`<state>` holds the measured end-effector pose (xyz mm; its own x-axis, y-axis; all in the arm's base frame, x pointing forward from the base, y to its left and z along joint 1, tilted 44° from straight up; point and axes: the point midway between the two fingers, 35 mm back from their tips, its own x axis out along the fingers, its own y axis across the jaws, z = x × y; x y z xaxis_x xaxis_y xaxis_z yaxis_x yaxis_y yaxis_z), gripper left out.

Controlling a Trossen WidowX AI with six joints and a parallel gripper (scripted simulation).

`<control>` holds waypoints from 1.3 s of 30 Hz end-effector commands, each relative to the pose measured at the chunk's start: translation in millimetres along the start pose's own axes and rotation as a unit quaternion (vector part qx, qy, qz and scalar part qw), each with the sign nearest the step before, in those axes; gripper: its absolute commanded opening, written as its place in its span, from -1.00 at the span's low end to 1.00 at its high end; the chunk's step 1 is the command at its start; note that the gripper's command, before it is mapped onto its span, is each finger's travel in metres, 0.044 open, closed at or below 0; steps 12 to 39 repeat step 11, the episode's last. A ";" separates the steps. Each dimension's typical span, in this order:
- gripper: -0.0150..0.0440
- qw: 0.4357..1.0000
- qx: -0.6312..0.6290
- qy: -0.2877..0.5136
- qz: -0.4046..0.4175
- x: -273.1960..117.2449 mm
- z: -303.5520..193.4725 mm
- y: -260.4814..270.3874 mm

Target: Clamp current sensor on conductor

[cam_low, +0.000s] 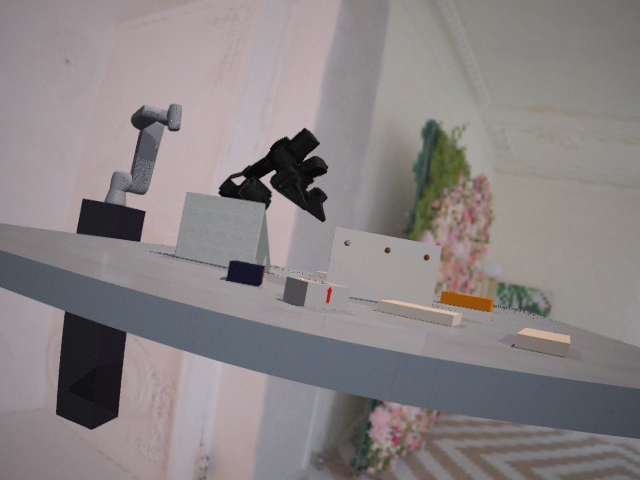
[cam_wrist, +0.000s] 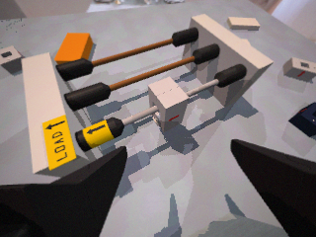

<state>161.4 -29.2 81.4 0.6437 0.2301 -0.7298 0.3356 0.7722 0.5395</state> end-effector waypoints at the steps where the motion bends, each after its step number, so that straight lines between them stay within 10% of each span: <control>1: 1.00 1.000 -0.002 0.000 0.000 -0.4 0.1 0.2; 39: 1.00 0.998 -0.051 0.025 0.004 -1.7 2.0 2.2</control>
